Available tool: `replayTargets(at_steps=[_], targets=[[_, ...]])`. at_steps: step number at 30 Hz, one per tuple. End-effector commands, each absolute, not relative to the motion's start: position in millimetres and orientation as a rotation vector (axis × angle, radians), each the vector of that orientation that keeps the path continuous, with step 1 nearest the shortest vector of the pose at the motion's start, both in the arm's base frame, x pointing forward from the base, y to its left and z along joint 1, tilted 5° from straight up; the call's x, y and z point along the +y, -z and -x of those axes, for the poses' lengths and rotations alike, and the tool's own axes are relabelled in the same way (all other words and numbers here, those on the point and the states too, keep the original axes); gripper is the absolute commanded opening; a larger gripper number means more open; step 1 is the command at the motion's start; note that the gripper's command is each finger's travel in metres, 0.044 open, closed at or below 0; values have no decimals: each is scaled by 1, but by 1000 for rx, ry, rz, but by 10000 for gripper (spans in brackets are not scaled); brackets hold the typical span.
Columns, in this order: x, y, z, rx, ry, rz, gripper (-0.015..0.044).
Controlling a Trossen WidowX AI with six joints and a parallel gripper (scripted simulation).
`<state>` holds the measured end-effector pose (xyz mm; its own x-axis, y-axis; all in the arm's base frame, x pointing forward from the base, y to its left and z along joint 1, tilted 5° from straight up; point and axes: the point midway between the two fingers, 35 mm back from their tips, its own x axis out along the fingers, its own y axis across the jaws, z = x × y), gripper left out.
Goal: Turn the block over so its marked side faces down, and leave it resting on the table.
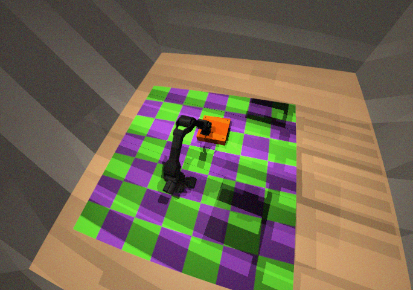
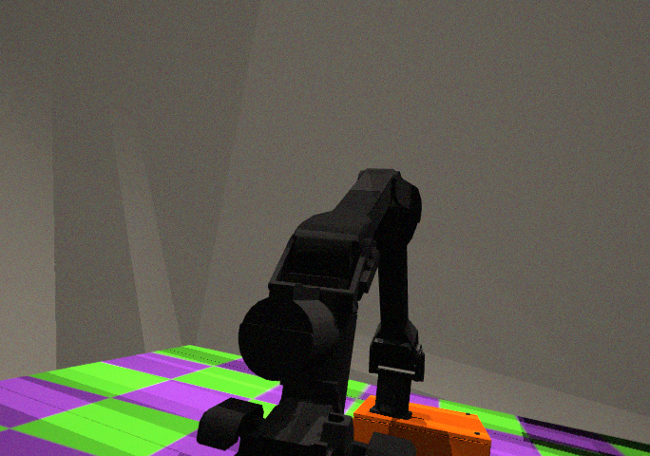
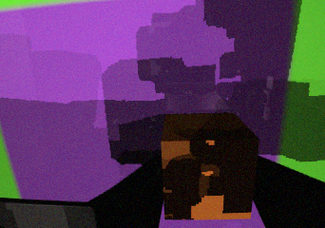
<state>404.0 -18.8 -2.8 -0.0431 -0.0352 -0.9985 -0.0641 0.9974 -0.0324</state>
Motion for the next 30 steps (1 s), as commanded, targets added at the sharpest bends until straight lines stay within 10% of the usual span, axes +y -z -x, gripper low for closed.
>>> replayTargets(at_steps=[1,30], targets=[[-18,-19,-407,1602,-22,82,0],[-19,-10,-409,1260,-34,69,0]])
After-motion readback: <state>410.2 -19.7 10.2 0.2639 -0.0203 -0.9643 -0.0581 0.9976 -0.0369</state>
